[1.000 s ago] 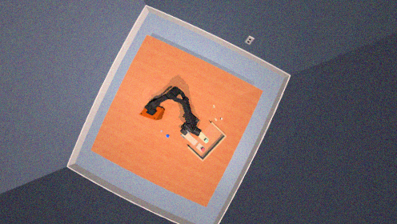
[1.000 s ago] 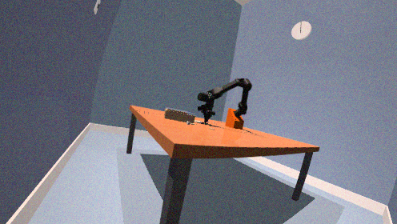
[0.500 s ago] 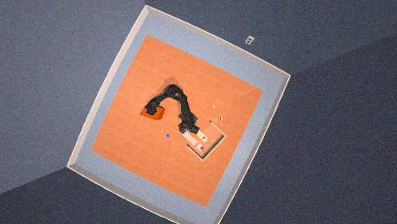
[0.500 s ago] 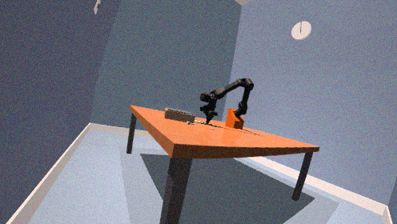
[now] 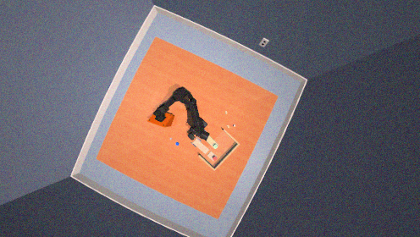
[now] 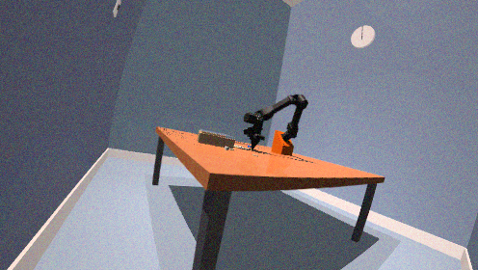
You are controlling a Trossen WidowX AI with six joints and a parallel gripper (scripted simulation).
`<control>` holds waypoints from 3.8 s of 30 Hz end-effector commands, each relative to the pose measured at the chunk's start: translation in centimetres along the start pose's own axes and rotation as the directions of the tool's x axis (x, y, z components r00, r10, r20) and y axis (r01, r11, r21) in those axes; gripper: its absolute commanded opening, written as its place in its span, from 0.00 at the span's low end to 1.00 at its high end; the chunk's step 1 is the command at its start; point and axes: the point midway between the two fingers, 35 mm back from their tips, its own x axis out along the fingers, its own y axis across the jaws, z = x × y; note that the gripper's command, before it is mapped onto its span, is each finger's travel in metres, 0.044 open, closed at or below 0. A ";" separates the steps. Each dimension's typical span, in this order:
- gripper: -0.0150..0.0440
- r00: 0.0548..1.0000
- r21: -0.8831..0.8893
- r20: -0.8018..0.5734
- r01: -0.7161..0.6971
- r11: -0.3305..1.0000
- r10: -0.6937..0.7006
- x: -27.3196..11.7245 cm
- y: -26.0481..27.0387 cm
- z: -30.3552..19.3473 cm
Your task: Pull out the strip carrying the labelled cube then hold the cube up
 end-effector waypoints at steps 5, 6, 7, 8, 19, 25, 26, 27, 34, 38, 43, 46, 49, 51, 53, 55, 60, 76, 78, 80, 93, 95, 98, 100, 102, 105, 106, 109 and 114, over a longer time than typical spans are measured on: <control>0.25 0.999 0.013 -0.035 0.003 1.000 -0.002 0.6 -0.1 -2.2; 0.25 0.999 0.013 -0.035 0.003 1.000 -0.002 0.6 -0.1 -2.3; 0.25 0.999 0.013 -0.035 0.003 1.000 -0.002 0.6 -0.1 -2.4; 0.25 0.999 0.013 -0.035 0.003 1.000 -0.002 0.6 -0.1 -2.5; 0.25 0.999 0.013 -0.036 0.003 1.000 -0.002 0.6 -0.1 -3.7; 0.25 0.999 0.014 -0.036 0.003 1.000 -0.002 0.6 -0.1 -4.3; 0.25 0.999 0.014 -0.036 0.003 1.000 -0.002 0.6 -0.1 -4.4; 0.25 0.999 0.014 -0.036 0.003 1.000 -0.002 0.6 -0.2 -4.5; 0.25 0.999 0.014 -0.037 0.003 1.000 -0.002 0.6 -0.2 -5.2; 0.25 0.999 0.014 -0.037 0.003 1.000 -0.002 0.5 -0.2 -5.6; 0.25 0.999 0.014 -0.037 0.003 1.000 -0.002 0.5 -0.2 -6.0; 0.25 0.999 0.015 -0.037 0.003 1.000 -0.002 0.5 -0.2 -6.3; 0.25 0.999 0.015 -0.038 0.003 1.000 -0.002 0.5 -0.2 -6.6; 0.25 0.999 0.015 -0.038 0.003 1.000 -0.002 0.5 -0.2 -6.8; 0.25 0.999 0.015 -0.038 0.003 1.000 -0.002 0.5 -0.2 -6.9; 0.25 0.999 0.015 -0.038 0.003 1.000 -0.002 0.5 -0.2 -7.1; 0.25 0.999 0.015 -0.038 0.003 1.000 -0.002 0.5 -0.2 -7.5; 0.25 0.999 0.016 -0.039 0.003 1.000 -0.002 0.4 -0.2 -8.8; 0.25 0.999 0.016 -0.039 0.003 1.000 -0.002 0.4 -0.2 -9.0; 0.25 0.999 0.016 -0.039 0.003 1.000 -0.002 0.4 -0.2 -9.2; 0.25 0.999 0.016 -0.040 0.003 1.000 -0.002 0.4 -0.2 -10.2; 0.25 0.999 0.017 -0.040 0.003 1.000 -0.002 0.4 -0.2 -10.4; 0.25 0.999 0.017 -0.040 0.003 1.000 -0.002 0.4 -0.2 -10.6; 0.25 0.999 0.017 -0.040 0.003 1.000 -0.002 0.4 -0.2 -10.7; 0.25 0.999 0.017 -0.040 0.003 1.000 -0.002 0.4 -0.2 -10.9; 0.25 0.999 0.017 -0.040 0.003 1.000 -0.002 0.4 -0.2 -11.0; 0.25 0.999 0.017 -0.040 0.003 1.000 -0.002 0.4 -0.2 -11.1; 0.25 0.999 0.017 -0.040 0.003 1.000 -0.002 0.4 -0.2 -11.1; 0.25 0.999 0.017 -0.040 0.003 1.000 -0.002 0.4 -0.2 -11.1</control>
